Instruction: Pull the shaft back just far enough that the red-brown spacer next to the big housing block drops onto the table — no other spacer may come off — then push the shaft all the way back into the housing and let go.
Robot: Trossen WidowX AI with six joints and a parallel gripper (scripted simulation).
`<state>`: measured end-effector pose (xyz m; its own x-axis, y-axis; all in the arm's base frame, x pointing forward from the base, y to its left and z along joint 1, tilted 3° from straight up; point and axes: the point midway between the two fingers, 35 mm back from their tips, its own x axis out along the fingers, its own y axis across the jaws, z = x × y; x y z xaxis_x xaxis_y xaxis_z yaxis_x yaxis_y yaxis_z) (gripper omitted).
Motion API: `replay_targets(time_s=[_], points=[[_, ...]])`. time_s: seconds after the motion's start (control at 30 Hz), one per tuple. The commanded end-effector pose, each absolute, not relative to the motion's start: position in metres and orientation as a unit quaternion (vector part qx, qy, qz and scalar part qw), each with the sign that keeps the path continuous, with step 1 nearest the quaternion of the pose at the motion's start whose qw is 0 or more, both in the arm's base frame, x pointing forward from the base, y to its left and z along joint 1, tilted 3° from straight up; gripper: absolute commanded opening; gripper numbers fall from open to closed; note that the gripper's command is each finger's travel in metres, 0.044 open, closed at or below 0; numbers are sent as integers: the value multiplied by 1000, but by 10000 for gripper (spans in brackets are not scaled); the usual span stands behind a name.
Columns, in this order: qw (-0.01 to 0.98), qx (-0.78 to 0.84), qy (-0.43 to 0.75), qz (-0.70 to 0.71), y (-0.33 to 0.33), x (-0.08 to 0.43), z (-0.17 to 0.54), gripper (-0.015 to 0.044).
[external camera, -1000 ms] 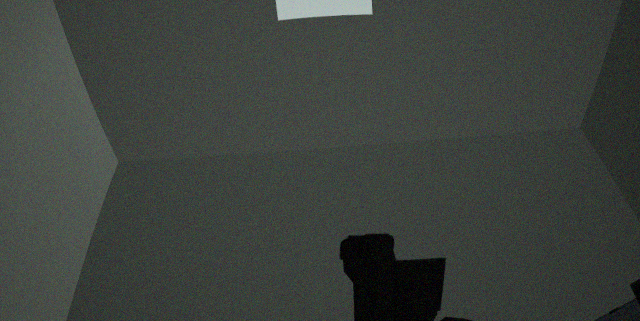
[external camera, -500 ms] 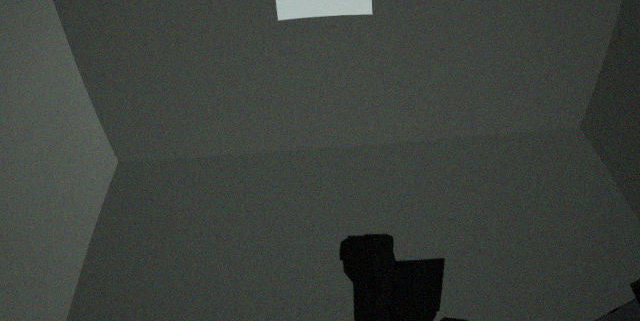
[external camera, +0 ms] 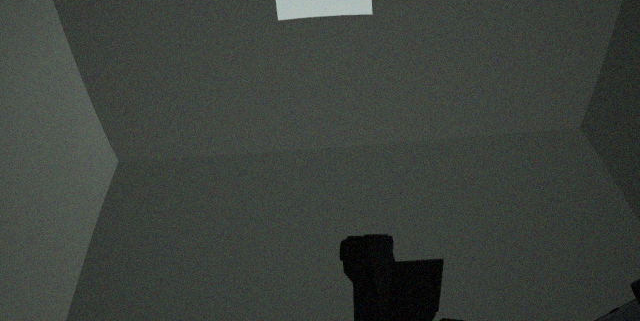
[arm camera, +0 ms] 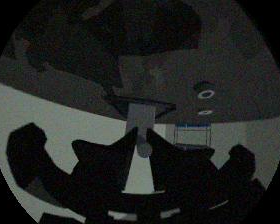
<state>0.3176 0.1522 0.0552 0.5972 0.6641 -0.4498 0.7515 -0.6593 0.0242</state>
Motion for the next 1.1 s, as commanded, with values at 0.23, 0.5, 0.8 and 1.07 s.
replay_targets(time_s=[0.23, 0.5, 0.8, 1.07], points=[[107, 887, 400, -205, 151, 316, 55, 0], [107, 887, 400, -205, 151, 316, 55, 0], [107, 887, 400, -205, 150, 315, 55, 0], [107, 887, 400, -205, 150, 315, 55, 0]])
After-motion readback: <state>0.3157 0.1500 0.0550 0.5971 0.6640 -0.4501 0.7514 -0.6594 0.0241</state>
